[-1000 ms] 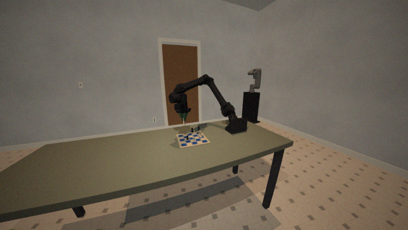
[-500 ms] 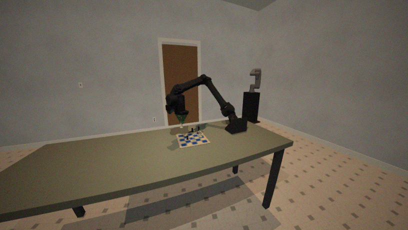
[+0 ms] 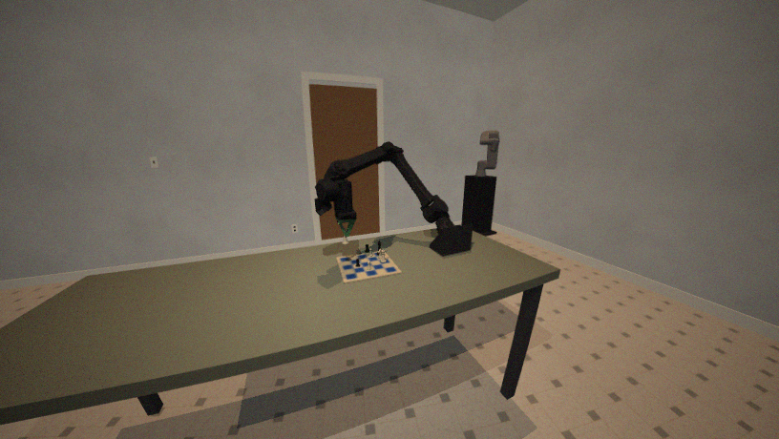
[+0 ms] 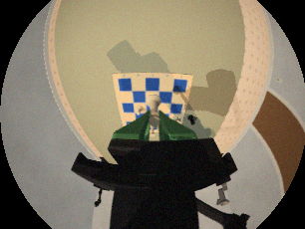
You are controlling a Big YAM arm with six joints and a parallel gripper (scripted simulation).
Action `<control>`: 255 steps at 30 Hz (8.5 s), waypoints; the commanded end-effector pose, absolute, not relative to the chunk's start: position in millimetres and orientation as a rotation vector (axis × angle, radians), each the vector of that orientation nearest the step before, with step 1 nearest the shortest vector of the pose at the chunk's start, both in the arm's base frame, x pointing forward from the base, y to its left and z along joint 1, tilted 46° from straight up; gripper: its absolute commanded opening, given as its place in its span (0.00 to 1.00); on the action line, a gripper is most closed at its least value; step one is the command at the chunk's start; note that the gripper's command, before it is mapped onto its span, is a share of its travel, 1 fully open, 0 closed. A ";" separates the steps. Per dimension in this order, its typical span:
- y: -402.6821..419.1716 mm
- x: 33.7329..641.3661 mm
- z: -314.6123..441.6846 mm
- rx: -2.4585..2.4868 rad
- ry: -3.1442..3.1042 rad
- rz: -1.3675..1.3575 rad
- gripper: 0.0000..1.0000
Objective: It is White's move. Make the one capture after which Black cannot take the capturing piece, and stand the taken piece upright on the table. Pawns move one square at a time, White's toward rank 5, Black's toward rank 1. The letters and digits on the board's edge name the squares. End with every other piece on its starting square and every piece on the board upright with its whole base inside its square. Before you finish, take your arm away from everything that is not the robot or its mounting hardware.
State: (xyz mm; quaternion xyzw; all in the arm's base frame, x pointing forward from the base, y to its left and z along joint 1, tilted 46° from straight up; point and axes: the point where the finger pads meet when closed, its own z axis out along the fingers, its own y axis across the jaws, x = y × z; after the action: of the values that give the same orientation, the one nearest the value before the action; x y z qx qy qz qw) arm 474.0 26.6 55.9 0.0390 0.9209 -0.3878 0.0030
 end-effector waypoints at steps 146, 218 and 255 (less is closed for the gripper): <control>-22.1 477.1 -16.2 0.091 2.864 -1.214 0.00; -36.2 472.3 -21.6 0.117 2.878 -1.226 0.00; -36.2 472.3 -21.6 0.117 2.878 -1.226 0.24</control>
State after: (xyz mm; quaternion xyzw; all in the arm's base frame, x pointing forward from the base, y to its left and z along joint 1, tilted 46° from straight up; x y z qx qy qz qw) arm 470.7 -39.0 -16.9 0.0472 0.9197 -0.3897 0.0055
